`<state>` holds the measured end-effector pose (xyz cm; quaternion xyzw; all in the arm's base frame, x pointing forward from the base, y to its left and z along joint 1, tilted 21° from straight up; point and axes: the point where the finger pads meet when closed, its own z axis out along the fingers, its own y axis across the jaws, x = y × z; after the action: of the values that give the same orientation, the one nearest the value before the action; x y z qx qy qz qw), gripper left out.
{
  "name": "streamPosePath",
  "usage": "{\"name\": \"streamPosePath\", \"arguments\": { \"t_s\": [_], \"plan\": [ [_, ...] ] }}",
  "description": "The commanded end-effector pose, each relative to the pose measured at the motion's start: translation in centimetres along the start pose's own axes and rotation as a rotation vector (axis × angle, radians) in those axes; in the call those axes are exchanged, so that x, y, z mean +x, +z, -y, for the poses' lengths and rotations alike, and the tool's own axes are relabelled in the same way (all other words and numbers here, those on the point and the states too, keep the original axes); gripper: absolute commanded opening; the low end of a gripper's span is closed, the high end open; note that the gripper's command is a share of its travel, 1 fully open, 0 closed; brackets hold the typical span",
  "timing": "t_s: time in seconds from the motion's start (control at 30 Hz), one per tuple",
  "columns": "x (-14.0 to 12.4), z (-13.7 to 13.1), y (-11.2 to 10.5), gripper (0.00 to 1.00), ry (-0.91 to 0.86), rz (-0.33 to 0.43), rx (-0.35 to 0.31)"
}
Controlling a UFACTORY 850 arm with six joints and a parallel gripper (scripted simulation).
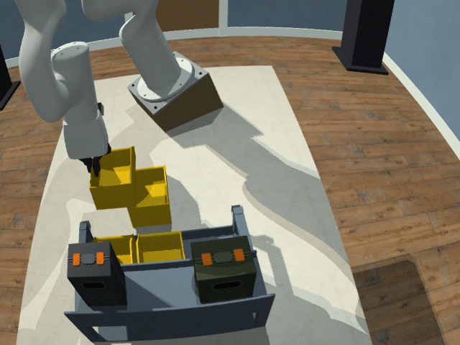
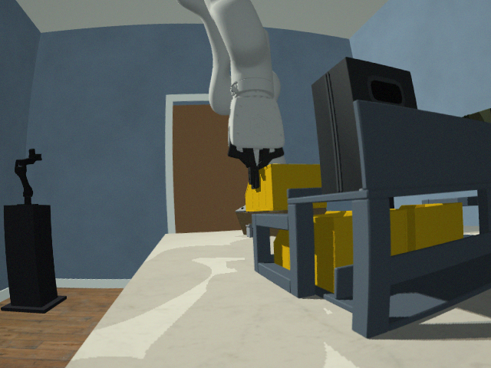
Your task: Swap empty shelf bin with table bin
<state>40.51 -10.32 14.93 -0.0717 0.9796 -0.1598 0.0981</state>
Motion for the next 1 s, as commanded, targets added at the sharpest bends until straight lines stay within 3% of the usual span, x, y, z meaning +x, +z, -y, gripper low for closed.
{"name": "streamPosePath", "arguments": {
  "t_s": [0.0, 0.4, 0.97],
  "plan": [
    [0.2, 3.3, 0.0, 0.0, -0.003, -0.011, -0.01],
    [0.5, 5.9, 0.0, 0.0, -0.003, -0.011, -0.01],
    [0.5, 6.1, 0.0, 0.0, -0.003, -0.011, -0.01]
  ]
}}
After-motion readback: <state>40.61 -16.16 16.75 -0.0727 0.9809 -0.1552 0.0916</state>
